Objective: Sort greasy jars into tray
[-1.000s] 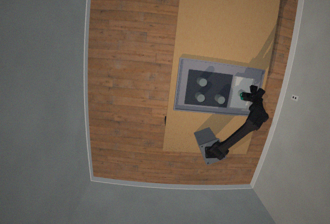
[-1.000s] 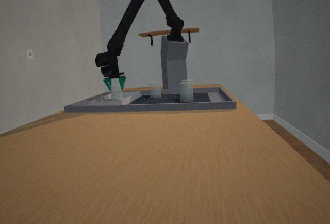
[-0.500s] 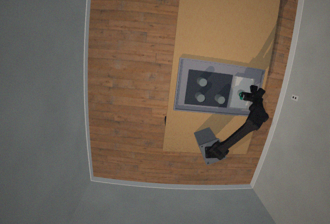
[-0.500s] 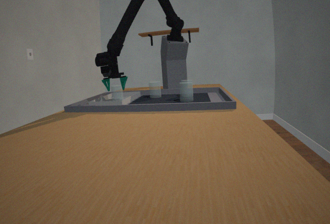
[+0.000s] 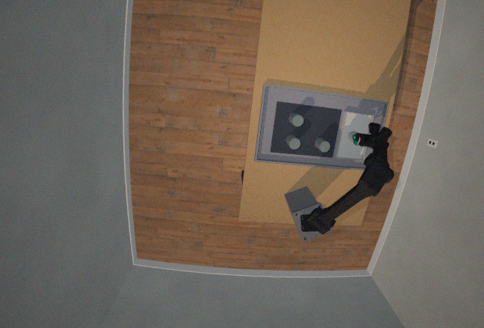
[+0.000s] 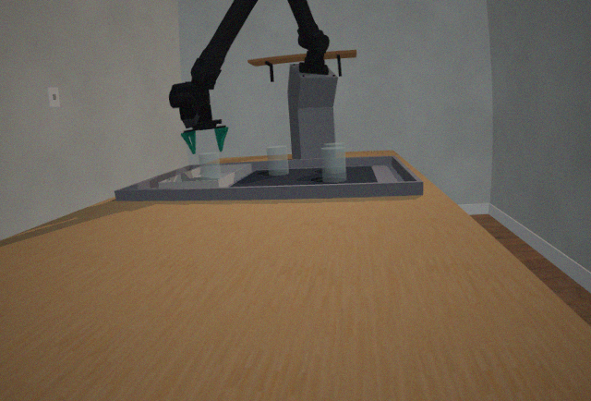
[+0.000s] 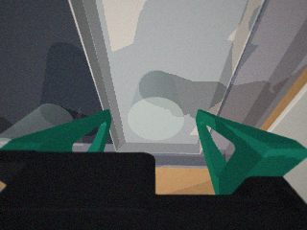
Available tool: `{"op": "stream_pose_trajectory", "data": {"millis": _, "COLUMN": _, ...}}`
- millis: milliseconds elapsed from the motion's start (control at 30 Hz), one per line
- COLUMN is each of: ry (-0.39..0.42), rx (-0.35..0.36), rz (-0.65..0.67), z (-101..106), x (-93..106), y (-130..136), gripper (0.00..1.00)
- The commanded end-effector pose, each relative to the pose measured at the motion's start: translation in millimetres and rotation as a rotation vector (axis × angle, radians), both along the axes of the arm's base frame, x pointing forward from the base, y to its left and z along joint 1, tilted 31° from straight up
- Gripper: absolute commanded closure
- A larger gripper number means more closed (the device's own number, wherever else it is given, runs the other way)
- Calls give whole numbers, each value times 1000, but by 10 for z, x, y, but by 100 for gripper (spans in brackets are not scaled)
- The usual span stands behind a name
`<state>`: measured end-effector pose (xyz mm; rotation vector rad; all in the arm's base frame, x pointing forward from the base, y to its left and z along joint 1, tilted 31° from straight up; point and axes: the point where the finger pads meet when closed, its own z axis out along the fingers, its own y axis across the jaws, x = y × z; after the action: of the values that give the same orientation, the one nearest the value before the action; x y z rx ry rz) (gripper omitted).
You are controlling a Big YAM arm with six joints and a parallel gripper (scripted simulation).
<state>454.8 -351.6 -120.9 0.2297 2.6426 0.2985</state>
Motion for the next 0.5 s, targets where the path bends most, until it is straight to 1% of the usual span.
{"op": "stream_pose_trajectory", "data": {"millis": 0, "ry": -21, "rx": -22, "rz": -19, "z": 280, "x": -139, "y": -204, "gripper": 0}}
{"op": "stream_pose_trajectory", "data": {"millis": 33, "ry": -21, "rx": -22, "rz": -19, "z": 280, "x": -139, "y": -204, "gripper": 0}}
{"op": "stream_pose_trajectory", "data": {"millis": 233, "ry": -21, "rx": -22, "rz": -19, "z": 478, "x": -252, "y": -237, "gripper": 0}}
{"op": "stream_pose_trajectory", "data": {"millis": 467, "ry": -21, "rx": -22, "rz": -19, "z": 478, "x": -252, "y": -237, "gripper": 0}}
